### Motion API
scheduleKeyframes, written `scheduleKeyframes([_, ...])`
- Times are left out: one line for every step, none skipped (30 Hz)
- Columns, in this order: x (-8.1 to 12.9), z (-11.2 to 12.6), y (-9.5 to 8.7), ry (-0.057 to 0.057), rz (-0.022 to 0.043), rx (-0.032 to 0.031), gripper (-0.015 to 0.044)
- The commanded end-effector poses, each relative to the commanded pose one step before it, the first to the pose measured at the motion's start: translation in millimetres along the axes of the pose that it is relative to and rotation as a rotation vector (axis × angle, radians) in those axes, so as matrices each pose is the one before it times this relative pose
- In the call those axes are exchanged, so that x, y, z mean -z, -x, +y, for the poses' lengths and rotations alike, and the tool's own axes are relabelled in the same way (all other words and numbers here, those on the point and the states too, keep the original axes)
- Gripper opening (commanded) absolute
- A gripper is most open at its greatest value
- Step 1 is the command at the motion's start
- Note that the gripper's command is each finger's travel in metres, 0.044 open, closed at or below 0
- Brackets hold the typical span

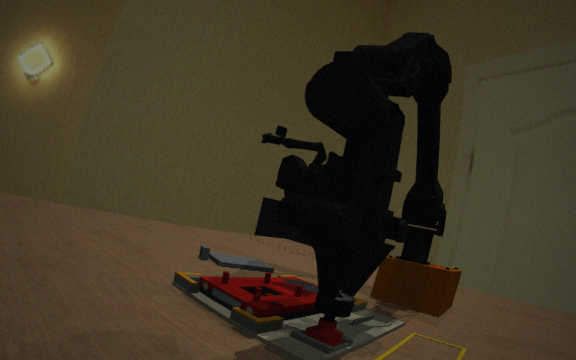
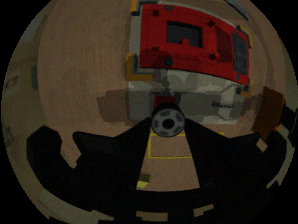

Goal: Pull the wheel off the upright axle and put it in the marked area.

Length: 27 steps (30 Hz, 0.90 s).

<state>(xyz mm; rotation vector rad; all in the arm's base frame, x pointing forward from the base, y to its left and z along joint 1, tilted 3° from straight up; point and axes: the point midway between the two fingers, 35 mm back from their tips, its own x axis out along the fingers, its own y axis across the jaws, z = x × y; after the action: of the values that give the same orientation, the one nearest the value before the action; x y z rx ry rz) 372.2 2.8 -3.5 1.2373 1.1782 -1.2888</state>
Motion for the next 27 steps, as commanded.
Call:
scheduleKeyframes([-0.19, 0.02, 3.24, -0.0029, -0.00117, -0.00206, 0.0000])
scheduleKeyframes([0.00, 0.01, 0.33, 0.0000, -0.00004, -0.00006, 0.0000])
scheduleKeyframes([0.00, 0.01, 0.33, 0.0000, -0.00004, -0.00006, 0.0000])
scheduleKeyframes([0.00, 0.01, 0.33, 0.0000, -0.00004, -0.00006, 0.0000])
scheduleKeyframes([0.00, 0.01, 0.33, 0.0000, -0.00004, -0.00006, 0.0000])
scheduleKeyframes([0.00, 0.01, 0.33, 0.0000, -0.00004, -0.00006, 0.0000])
scheduleKeyframes([0.00, 0.01, 0.33, 0.0000, -0.00004, -0.00006, 0.0000])
scheduleKeyframes([0.00, 0.01, 0.33, 0.0000, -0.00004, -0.00006, 0.0000])
scheduleKeyframes([0.00, 0.00, 0.33, 0.0000, -0.00004, -0.00006, 0.0000])
scheduleKeyframes([0.00, 0.00, 0.33, 0.0000, -0.00004, -0.00006, 0.0000])
scheduleKeyframes([0.00, 0.00, 0.33, 0.0000, -0.00004, -0.00006, 0.0000])
scheduleKeyframes([0.00, 0.00, 0.33, 0.0000, -0.00004, -0.00006, 0.0000])
scheduleKeyframes([0.00, 0.00, 0.33, 0.0000, -0.00004, -0.00006, 0.0000])
scheduleKeyframes([0.00, 0.00, 0.33, 0.0000, -0.00004, -0.00006, 0.0000])
scheduleKeyframes([0.00, 0.00, 0.33, 0.0000, -0.00004, -0.00006, 0.0000])
scheduleKeyframes([0.00, 0.00, 0.33, 0.0000, -0.00004, -0.00006, 0.0000])
scheduleKeyframes([0.00, 0.00, 0.33, 0.0000, -0.00004, -0.00006, 0.0000])
scheduleKeyframes([0.00, 0.00, 0.33, 0.0000, -0.00004, -0.00006, 0.0000])
scheduleKeyframes([0.00, 0.00, 0.33, 0.0000, -0.00004, -0.00006, 0.0000])
scheduleKeyframes([0.00, 0.00, 0.33, 0.0000, -0.00004, -0.00006, 0.0000])
scheduleKeyframes([0.00, 0.00, 0.33, 0.0000, -0.00004, -0.00006, 0.0000])
scheduleKeyframes([0.00, 0.00, 0.33, 0.0000, -0.00004, -0.00006, 0.0000])
scheduleKeyframes([0.00, 0.00, 0.33, 0.0000, -0.00004, -0.00006, 0.0000])
scheduleKeyframes([0.00, 0.00, 0.33, 0.0000, -0.00004, -0.00006, 0.0000])
scheduleKeyframes([0.00, 0.00, 0.33, 0.0000, -0.00004, -0.00006, 0.0000])
scheduleKeyframes([0.00, 0.00, 0.33, 0.0000, -0.00004, -0.00006, 0.0000])
scheduleKeyframes([0.00, 0.00, 0.33, 0.0000, -0.00004, -0.00006, 0.0000])
